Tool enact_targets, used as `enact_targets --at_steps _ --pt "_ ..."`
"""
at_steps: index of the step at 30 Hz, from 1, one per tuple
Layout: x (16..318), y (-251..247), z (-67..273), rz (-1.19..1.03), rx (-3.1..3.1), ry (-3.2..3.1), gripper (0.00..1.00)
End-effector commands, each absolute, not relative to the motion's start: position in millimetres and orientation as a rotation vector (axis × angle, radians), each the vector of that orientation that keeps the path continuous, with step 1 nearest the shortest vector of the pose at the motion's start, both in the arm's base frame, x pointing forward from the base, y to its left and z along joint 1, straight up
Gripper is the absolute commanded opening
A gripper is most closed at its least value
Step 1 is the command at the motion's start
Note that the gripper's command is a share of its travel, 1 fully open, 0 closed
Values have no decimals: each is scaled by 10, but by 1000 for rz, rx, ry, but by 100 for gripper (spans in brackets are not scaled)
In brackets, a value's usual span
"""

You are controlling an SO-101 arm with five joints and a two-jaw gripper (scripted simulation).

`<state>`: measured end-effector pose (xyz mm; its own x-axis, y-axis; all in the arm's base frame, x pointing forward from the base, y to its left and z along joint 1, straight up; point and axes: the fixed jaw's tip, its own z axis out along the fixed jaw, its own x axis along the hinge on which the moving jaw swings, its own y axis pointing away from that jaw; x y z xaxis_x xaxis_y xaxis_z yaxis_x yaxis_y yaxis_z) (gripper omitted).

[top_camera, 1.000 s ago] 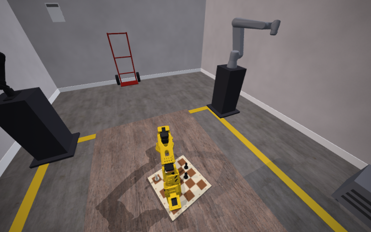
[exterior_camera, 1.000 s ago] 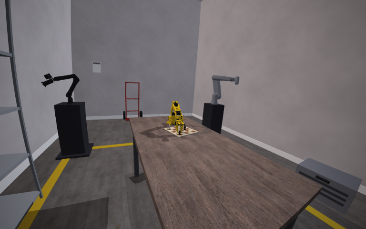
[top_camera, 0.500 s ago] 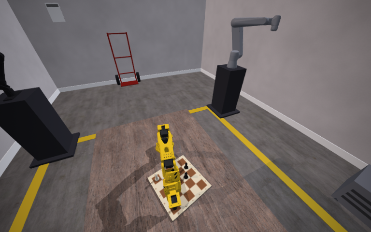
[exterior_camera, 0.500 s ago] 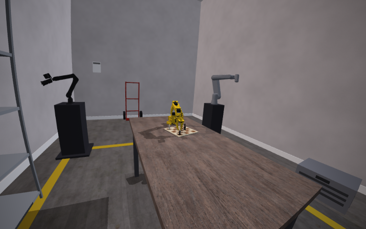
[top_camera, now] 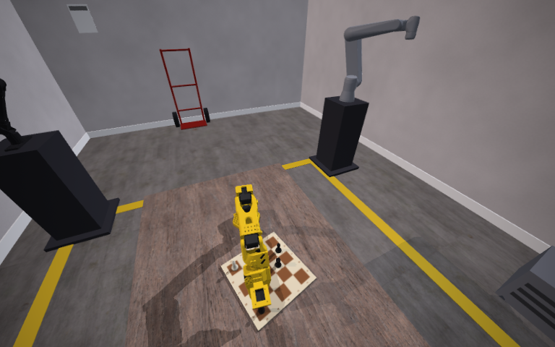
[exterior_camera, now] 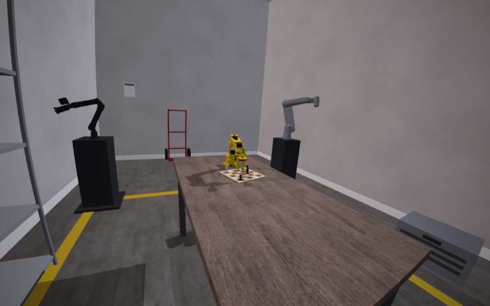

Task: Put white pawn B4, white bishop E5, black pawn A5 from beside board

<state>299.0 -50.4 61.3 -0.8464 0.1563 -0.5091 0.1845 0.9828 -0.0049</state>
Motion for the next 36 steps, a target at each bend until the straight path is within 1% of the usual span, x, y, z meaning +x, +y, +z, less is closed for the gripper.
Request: enact_targets --at_steps 1,9,13,18,22,24,30,36 --pt "3015 -472 702 -67 233 2576 9" --pt "3015 -468 706 -66 231 2577 9" --pt "3000 -376 719 -55 192 2587 10" --pt "2912 -14 771 -13 33 2625 14" --pt "2722 426 836 37 -186 2663 19" --pt "2722 426 836 37 -186 2663 19" --pt "2210 1062 936 108 -599 2687 28" --pt "1657 1407 1006 145 -971 2657 35"
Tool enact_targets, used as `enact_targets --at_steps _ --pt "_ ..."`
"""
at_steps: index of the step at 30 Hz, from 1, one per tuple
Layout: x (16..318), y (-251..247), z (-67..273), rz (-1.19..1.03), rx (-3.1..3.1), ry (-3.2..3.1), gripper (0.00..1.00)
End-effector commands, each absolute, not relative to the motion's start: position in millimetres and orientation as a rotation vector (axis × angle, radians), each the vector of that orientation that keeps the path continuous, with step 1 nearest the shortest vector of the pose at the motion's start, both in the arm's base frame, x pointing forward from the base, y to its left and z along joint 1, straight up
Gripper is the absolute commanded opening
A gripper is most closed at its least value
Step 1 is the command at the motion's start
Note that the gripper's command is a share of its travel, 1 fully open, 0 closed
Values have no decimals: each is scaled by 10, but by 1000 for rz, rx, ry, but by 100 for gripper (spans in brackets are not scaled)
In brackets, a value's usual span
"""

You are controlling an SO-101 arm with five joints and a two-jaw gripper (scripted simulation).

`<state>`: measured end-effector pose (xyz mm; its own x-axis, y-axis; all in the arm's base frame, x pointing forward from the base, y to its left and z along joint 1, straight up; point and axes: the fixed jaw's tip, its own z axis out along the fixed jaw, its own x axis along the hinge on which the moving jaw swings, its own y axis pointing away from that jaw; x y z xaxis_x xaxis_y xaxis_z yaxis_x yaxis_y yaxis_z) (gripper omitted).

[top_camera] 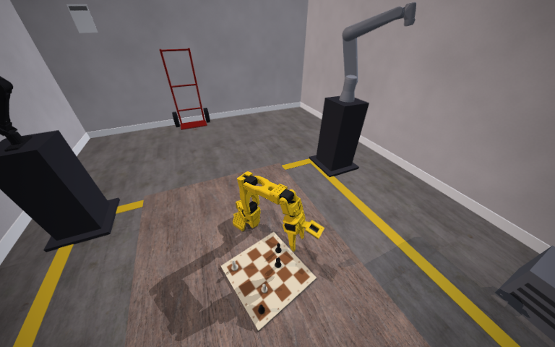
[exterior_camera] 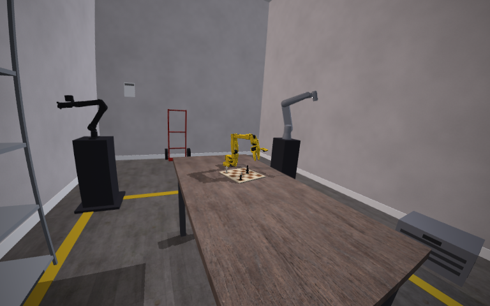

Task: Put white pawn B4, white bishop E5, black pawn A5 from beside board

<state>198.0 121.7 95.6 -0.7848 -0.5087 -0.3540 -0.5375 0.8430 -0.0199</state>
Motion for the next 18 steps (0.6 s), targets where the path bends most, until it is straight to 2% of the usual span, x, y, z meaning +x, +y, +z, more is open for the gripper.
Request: enact_targets --at_steps 1,9,18 --pt "1584 1436 1013 148 -1018 2650 36" --pt "1336 1509 1036 156 -1177 2619 40" --pt "1313 1514 1038 157 -1192 2615 40"
